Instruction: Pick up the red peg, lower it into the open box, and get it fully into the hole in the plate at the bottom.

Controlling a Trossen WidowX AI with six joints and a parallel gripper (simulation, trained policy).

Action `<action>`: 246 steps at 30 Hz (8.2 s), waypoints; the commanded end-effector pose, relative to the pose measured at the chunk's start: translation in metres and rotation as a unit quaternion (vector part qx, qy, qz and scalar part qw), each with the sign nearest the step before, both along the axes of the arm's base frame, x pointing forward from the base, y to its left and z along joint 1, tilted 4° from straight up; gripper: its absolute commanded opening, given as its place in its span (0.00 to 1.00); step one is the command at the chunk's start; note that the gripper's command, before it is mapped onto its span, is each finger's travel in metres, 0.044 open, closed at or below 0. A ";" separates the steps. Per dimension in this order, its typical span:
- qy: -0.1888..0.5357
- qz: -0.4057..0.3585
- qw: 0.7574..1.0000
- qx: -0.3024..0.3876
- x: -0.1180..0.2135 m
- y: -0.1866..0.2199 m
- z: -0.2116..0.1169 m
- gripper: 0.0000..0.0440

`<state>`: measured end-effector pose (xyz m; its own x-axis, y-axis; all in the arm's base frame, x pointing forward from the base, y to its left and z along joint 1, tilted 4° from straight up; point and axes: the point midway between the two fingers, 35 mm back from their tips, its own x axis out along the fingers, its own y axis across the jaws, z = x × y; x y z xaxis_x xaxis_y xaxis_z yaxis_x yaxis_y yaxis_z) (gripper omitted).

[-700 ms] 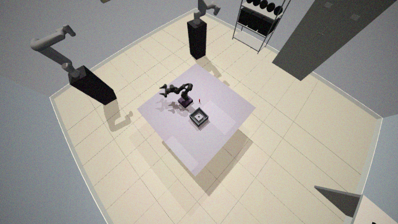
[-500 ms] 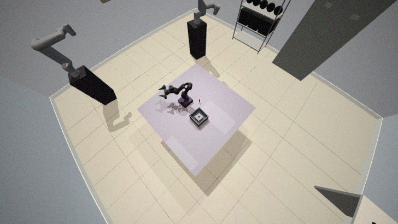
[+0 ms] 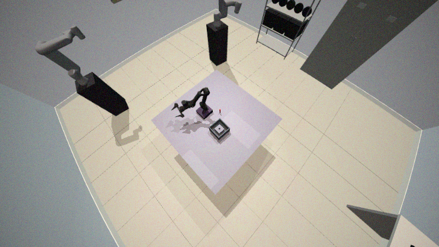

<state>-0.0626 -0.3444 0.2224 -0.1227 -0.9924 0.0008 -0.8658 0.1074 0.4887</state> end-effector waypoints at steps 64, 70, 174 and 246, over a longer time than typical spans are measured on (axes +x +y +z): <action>0.716 0.570 0.403 0.009 0.375 0.258 -0.024 1.00; 0.739 0.599 0.309 -0.018 0.365 0.302 -0.032 1.00; 0.777 0.597 -0.175 -0.100 0.255 0.487 -0.154 0.00; 0.750 0.648 -0.097 -0.085 0.442 0.321 -0.171 0.64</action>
<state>0.3701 -0.0237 0.0462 0.1100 -0.1339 -0.9849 0.7171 0.6968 -0.0147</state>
